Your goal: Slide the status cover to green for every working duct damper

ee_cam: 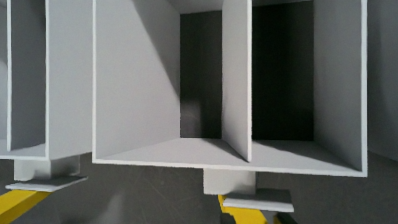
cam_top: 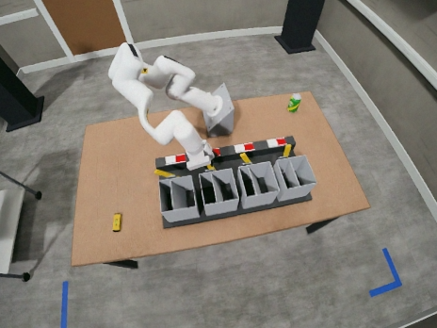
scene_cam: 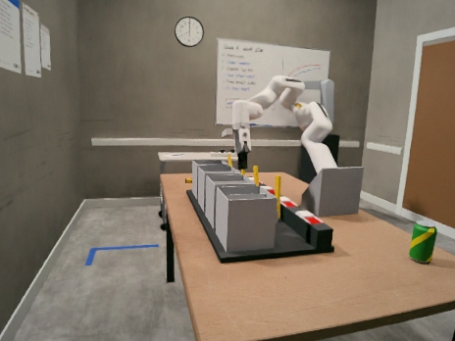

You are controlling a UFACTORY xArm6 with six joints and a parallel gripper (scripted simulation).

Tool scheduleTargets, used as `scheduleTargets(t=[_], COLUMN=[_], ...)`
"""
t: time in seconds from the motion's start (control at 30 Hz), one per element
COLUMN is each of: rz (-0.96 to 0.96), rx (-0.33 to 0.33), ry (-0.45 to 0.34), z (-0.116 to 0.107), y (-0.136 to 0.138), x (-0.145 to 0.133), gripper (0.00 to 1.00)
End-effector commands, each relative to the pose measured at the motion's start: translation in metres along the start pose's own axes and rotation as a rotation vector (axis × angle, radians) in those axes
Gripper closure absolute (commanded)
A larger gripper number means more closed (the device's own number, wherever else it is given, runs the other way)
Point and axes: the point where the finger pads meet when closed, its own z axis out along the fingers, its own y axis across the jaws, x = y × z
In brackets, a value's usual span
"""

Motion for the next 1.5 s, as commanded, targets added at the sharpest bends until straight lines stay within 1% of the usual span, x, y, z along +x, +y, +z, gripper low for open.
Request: scheduleTargets(t=[0.0,0.33,0.67,1.1,1.17,1.47], rz=[0.000,0.000,0.000,0.000,0.000,0.000], rx=[0.001,0.004,0.024,0.102,0.102,0.175], ry=[0.003,0.003,0.003,0.003,0.003,0.003], z=[-0.001,-0.001,-0.001,-0.001,-0.001,0.000], y=[0.000,0.000,0.002,0.010,0.010,0.017], x=[0.001,0.001,0.001,0.001,0.001,0.001], gripper=[0.81,0.81,0.81,0.81,0.81,0.81])
